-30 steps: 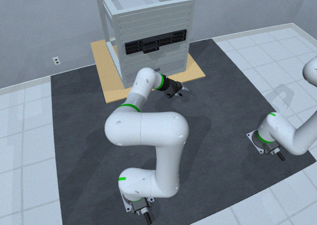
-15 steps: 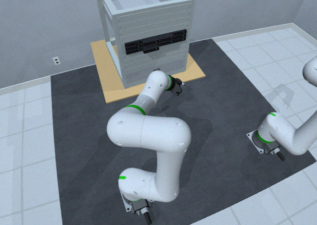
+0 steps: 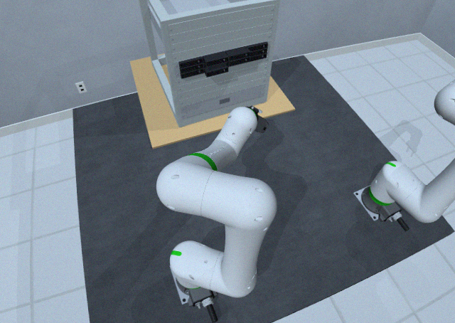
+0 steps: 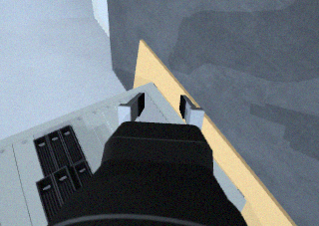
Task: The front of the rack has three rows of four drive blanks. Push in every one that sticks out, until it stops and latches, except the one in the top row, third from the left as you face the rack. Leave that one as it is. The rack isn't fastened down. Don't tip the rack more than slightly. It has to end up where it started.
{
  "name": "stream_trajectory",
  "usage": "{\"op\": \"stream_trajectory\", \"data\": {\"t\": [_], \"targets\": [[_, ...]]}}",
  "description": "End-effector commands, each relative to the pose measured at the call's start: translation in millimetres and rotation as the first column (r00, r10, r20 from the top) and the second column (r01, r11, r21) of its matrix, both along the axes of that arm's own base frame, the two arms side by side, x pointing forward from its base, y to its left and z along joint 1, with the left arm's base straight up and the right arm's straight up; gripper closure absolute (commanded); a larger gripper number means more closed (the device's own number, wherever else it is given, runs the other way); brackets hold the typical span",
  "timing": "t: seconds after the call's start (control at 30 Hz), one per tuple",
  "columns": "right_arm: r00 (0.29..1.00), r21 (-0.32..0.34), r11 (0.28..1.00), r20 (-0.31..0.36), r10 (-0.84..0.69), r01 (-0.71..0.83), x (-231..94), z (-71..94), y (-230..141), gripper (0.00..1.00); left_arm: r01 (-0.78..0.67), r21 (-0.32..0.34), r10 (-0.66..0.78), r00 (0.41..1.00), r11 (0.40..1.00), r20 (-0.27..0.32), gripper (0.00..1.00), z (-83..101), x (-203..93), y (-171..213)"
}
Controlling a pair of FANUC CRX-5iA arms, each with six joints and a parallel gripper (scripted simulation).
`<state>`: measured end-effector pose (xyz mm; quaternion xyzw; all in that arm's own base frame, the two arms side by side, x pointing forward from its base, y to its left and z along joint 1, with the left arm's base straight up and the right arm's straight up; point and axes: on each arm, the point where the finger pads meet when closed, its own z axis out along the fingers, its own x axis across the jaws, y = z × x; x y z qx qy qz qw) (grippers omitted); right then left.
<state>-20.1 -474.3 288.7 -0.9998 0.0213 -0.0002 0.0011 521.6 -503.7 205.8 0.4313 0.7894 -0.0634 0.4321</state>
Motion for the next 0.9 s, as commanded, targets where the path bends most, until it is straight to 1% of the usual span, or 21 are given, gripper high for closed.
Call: {"op": "stream_trajectory", "data": {"t": [0.0,0.03,0.1,0.27,0.3,0.4,0.43,0.6,0.67,0.87], "targets": [[1.0,-0.002,1.0,0.0,0.0,0.0,0,0.9,0,0.0,-0.107,-0.031,0.109,0.993,0.994,0.049,0.0,10.4,12,1],[1.0,-0.002,1.0,0.0,0.0,0.0,0,0.9,0,0.0,-0.137,-0.043,0.14,0.988,0.99,0.062,0.0,14.5,15,2],[1.0,-0.002,1.0,0.0,0.0,0.0,0,0.9,0,0.0,-0.137,-0.043,0.14,0.988,0.99,0.062,0.0,14.5,15,2],[1.0,-0.002,1.0,0.0,0.0,0.0,0,0.9,0,0.0,-0.269,-0.119,0.283,0.951,0.956,0.123,0.0,38.2,26,9],[1.0,-0.002,1.0,0.0,0.0,0.0,0,0.9,0,0.0,-0.269,-0.119,0.283,0.951,0.956,0.123,0.0,38.2,26,9],[1.0,-0.002,1.0,0.0,0.0,0.0,0,0.9,0,0.0,-0.332,-0.172,0.359,0.92,0.927,0.155,0.0,54.1,29,14],[1.0,-0.002,1.0,0.0,0.0,0.0,0,0.9,0,0.0,-0.332,-0.172,0.359,0.92,0.927,0.155,0.0,54.1,29,14],[1.0,-0.002,1.0,0.0,0.0,0.0,0,0.9,0,0.0,-0.412,-0.268,0.468,0.861,0.871,0.198,0.0,81.8,30,23],[1.0,-0.002,1.0,0.0,0.0,0.0,0,0.9,0,0.0,-0.412,-0.268,0.468,0.861,0.871,0.198,0.0,81.8,30,23],[1.0,-0.002,1.0,0.0,0.0,0.0,0,0.9,0,0.0,-0.466,-0.38,0.57,0.789,0.799,0.231,0.0,114.0,26,34]]}}
